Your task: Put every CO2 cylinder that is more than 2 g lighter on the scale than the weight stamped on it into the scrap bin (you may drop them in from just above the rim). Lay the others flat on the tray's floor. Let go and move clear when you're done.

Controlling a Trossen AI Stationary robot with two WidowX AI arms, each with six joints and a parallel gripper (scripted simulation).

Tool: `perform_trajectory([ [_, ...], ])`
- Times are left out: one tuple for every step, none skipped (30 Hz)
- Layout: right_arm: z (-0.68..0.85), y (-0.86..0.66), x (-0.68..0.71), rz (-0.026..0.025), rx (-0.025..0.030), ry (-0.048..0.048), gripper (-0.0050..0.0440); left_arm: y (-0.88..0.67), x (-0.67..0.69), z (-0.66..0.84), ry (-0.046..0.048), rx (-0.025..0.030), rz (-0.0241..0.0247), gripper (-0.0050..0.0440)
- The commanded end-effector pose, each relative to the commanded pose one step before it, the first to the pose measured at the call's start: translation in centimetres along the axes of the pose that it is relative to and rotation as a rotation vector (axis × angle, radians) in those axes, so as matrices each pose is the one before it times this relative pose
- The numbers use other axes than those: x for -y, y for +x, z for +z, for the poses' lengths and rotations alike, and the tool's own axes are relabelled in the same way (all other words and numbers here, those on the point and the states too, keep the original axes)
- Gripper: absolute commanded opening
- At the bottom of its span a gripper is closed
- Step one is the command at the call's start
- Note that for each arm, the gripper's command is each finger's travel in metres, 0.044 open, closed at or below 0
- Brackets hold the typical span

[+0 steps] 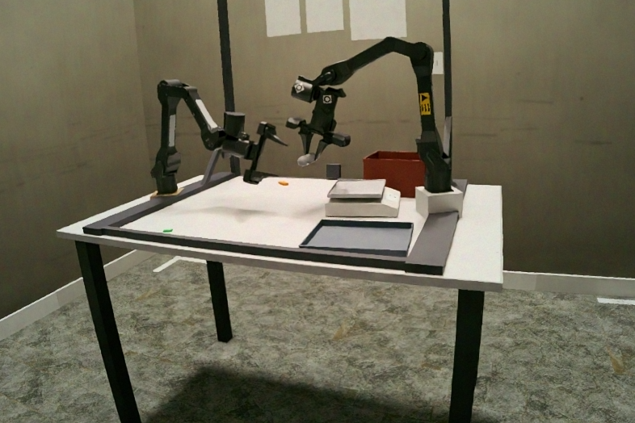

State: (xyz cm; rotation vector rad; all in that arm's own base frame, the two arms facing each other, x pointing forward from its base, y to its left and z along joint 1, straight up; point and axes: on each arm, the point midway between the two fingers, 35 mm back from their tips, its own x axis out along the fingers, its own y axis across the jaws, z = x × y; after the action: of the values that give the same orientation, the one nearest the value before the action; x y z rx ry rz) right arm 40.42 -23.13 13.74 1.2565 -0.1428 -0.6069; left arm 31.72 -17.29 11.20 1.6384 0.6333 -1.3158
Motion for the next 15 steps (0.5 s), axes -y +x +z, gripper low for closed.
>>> perform_trajectory([
  [-0.662,-0.284,-0.666,0.09519,0.00799,-0.21679,0.044,-0.856,-0.723,-0.044,-0.00045,0.00032,0.03177,-0.005],
  [-0.124,-0.078,-0.061,0.01198,0.0027,-0.04284,0.044,0.0,0.0,0.0,0.0,0.0,0.0,-0.005],
  [-0.117,-0.084,-0.071,0.01196,0.00329,-0.04298,0.044,0.0,0.0,0.0,0.0,0.0,0.0,-0.005],
  [-0.113,-0.091,-0.077,0.01176,0.00375,-0.04297,0.044,0.0,0.0,0.0,0.0,0.0,0.0,-0.005],
  [-0.109,-0.097,-0.083,0.01153,0.00418,-0.04296,0.044,0.0,0.0,0.0,0.0,0.0,0.0,-0.005],
  [-0.104,-0.102,-0.089,0.01123,0.0046,-0.04267,0.044,0.0,0.0,0.0,0.0,0.0,0.0,-0.005],
  [-0.099,-0.109,-0.095,0.01103,0.00506,-0.04296,0.044,0.0,0.0,0.0,0.0,0.0,0.0,-0.005],
  [0.0,0.0,0.0,0.0,0.0,0.0,0.044,0.0,0.0,0.0,0.0,0.0,0.0,-0.005],
  [0.0,0.0,0.0,0.0,0.0,0.0,0.044,0.0,0.0,0.0,0.0,0.0,0.0,-0.005],
  [-0.044,-0.146,-0.196,0.01657,0.01033,-0.05353,0.044,0.0,0.0,0.0,0.0,0.0,0.0,-0.005],
  [-0.063,-0.186,-0.215,0.0178,0.012,-0.06343,0.044,0.0,0.0,0.0,0.0,0.0,0.0,-0.005],
  [-0.136,-0.166,-0.114,0.01111,0.00635,-0.05376,0.044,0.0,0.0,0.0,0.0,0.0,0.0,-0.005],
  [-0.091,-0.146,-0.114,0.00952,0.00646,-0.04534,0.044,0.0,0.0,0.0,0.0,0.0,0.0,-0.005],
  [-0.05,-0.143,-0.13,0.00939,0.0077,-0.04254,0.044,0.0,0.0,0.0,0.0,0.0,0.0,-0.005],
  [-0.044,-0.145,-0.13,0.00883,0.00779,-0.04184,0.044,0.0,0.0,0.0,0.0,0.0,0.0,-0.005],
])
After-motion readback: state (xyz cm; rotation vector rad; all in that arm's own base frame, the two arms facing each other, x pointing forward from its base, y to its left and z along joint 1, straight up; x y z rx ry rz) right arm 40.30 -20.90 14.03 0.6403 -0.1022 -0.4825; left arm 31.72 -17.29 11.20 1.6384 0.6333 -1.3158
